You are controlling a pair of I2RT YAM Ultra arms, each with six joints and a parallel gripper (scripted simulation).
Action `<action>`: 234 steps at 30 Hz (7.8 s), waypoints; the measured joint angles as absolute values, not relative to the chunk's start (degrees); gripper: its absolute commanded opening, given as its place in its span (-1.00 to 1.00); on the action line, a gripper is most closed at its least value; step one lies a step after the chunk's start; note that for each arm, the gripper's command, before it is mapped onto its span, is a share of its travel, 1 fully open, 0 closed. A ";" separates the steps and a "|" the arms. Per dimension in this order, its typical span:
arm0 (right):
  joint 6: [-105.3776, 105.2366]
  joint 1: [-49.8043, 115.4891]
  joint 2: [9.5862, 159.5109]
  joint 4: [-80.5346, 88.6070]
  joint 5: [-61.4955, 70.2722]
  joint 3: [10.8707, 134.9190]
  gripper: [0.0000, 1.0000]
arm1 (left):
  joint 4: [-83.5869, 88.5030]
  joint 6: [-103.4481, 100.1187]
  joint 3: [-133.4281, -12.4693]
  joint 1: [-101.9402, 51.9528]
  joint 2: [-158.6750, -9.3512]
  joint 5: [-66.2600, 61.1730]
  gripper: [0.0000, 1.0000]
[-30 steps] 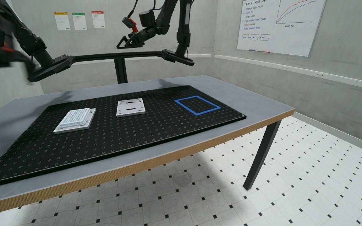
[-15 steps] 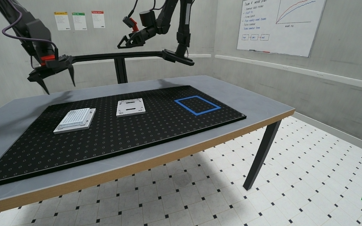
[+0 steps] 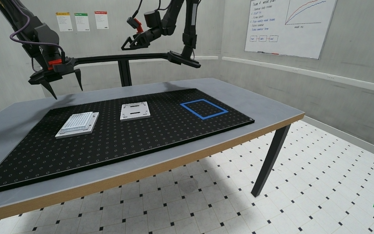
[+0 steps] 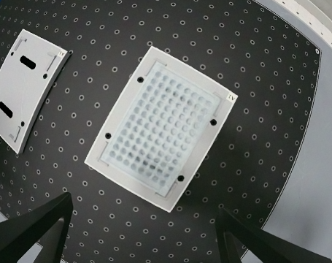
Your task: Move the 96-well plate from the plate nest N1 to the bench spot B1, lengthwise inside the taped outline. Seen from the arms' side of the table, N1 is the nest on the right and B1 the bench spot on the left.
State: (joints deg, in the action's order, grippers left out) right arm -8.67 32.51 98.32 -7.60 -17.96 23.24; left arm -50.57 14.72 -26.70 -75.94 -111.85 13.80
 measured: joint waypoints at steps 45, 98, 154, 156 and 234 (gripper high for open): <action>-33.04 28.97 123.70 20.80 -20.60 57.06 1.00 | -50.57 14.72 -26.70 -75.94 -111.85 13.80 1.00; -30.22 25.52 132.90 11.99 -20.40 57.08 0.86 | -50.57 14.72 -26.70 -75.94 -111.85 13.80 1.00; -58.39 52.45 153.25 36.73 -19.16 93.62 0.59 | 3.44 -2.02 -20.56 -87.39 -64.27 30.76 1.00; -59.53 53.78 155.28 38.22 -18.85 97.01 0.59 | 8.47 -3.42 -20.56 -88.03 -59.88 31.90 1.00; -60.77 53.41 163.17 39.70 -18.85 104.60 0.59 | 33.89 -12.71 -21.43 -93.17 -47.03 35.59 1.00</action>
